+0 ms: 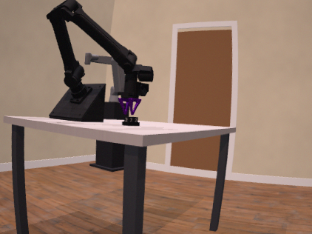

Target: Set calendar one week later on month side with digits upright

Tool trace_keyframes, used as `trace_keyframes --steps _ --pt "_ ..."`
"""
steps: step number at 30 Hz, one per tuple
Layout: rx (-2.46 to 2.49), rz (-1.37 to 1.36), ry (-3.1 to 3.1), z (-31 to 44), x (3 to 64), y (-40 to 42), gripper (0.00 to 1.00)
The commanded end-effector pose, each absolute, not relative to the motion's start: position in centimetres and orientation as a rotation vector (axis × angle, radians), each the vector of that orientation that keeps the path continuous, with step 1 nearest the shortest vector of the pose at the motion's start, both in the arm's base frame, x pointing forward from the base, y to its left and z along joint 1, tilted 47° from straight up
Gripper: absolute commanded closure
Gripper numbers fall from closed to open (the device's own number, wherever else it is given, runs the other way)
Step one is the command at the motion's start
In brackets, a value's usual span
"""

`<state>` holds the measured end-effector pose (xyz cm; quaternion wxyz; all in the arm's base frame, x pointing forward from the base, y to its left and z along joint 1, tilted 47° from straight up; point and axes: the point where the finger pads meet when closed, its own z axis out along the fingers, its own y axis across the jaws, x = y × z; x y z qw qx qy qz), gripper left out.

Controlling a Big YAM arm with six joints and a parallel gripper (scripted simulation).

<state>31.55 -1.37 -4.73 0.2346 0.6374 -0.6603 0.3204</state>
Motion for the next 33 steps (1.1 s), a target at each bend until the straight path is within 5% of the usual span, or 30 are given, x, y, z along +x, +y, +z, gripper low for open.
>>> trace_keyframes --steps 1,33 --pt "1.767 0.883 -1.799 -5.09 31.54 -1.04 0.56" --pt "1.767 0.887 -1.803 -5.06 31.87 -0.93 0.56"
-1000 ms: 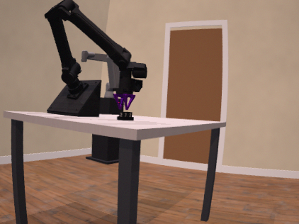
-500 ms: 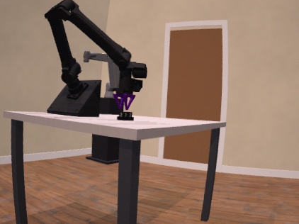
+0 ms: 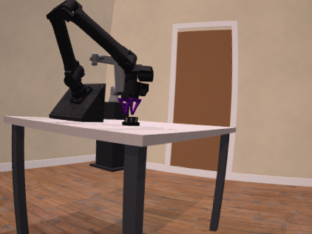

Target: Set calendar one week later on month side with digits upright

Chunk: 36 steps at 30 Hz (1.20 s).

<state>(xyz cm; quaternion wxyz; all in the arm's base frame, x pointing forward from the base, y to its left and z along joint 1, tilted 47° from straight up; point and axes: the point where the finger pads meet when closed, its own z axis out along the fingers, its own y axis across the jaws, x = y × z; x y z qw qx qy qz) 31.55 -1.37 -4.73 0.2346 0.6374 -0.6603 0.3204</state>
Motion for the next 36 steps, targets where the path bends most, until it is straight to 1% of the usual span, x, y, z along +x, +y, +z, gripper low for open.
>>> trace_keyframes --steps 1,36 --pt "1.767 0.887 -1.803 -5.06 31.87 -0.93 0.56" --pt "1.768 0.896 -1.815 -4.89 32.67 -0.67 0.56"
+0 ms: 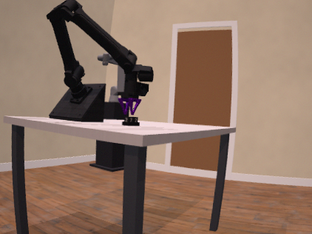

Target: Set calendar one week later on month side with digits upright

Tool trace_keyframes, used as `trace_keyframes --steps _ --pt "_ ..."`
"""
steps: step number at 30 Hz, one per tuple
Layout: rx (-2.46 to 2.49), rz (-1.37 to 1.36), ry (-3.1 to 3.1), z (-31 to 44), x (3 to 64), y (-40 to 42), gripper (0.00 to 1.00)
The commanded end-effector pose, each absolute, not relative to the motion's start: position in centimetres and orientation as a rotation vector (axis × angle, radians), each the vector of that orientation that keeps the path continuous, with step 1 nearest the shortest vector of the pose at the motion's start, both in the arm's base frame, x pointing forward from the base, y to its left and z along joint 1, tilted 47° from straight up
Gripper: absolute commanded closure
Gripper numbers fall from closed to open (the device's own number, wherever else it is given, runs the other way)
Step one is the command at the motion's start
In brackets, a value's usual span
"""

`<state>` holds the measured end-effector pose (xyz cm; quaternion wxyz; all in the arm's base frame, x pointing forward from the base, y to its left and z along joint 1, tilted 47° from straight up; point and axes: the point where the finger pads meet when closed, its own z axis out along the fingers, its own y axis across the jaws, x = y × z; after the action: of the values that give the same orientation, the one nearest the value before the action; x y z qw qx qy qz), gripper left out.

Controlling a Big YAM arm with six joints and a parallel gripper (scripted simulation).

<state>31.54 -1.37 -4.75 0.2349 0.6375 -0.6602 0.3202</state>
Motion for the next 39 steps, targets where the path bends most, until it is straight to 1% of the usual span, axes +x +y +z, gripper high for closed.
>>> trace_keyframes --steps 1,26,39 --pt "1.768 0.896 -1.815 -4.9 32.7 -0.7 0.56" --pt "1.768 0.895 -1.815 -4.9 32.7 -0.7 0.56" --pt "1.748 0.874 -1.806 -5.9 31.7 -2.5 0.56"
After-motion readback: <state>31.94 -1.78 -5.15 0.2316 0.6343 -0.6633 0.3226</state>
